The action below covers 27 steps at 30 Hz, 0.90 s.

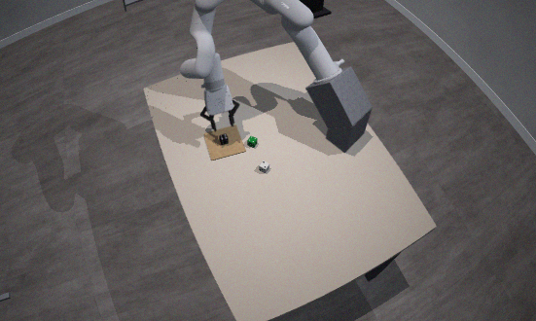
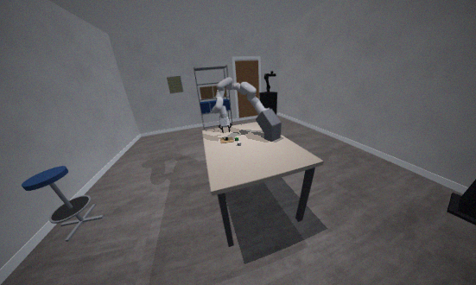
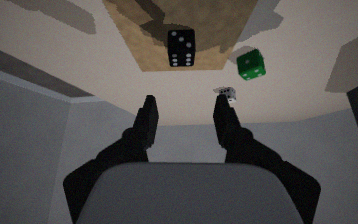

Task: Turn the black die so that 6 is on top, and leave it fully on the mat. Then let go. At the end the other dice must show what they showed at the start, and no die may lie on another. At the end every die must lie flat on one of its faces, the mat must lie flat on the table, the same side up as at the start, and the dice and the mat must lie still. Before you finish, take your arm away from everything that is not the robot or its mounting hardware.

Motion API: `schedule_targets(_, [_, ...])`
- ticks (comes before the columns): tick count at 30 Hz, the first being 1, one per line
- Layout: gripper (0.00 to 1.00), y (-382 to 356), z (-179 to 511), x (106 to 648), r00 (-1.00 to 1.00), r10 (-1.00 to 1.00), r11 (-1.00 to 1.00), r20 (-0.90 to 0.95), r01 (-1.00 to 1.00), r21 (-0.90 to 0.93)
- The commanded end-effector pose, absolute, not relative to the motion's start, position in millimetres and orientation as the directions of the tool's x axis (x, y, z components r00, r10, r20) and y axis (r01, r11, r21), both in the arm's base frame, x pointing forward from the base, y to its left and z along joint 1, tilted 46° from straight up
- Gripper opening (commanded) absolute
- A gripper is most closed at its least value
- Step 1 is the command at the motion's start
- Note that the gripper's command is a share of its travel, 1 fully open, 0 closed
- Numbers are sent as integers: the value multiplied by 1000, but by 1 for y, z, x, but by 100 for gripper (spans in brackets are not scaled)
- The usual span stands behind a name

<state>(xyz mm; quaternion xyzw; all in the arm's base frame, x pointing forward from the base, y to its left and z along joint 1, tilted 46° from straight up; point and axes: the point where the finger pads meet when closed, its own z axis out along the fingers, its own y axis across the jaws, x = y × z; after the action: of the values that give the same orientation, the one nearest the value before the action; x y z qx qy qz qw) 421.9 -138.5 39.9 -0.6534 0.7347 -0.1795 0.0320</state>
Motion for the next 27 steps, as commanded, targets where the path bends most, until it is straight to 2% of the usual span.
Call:
schedule_targets(1, [69, -137, 42, 425, -152, -966, 79, 210, -944, -319])
schedule_targets(16, [69, -137, 40, 423, -157, -962, 82, 224, -947, -311])
schedule_targets(27, [69, -137, 35, 415, -190, -921, 95, 341, -956, -276])
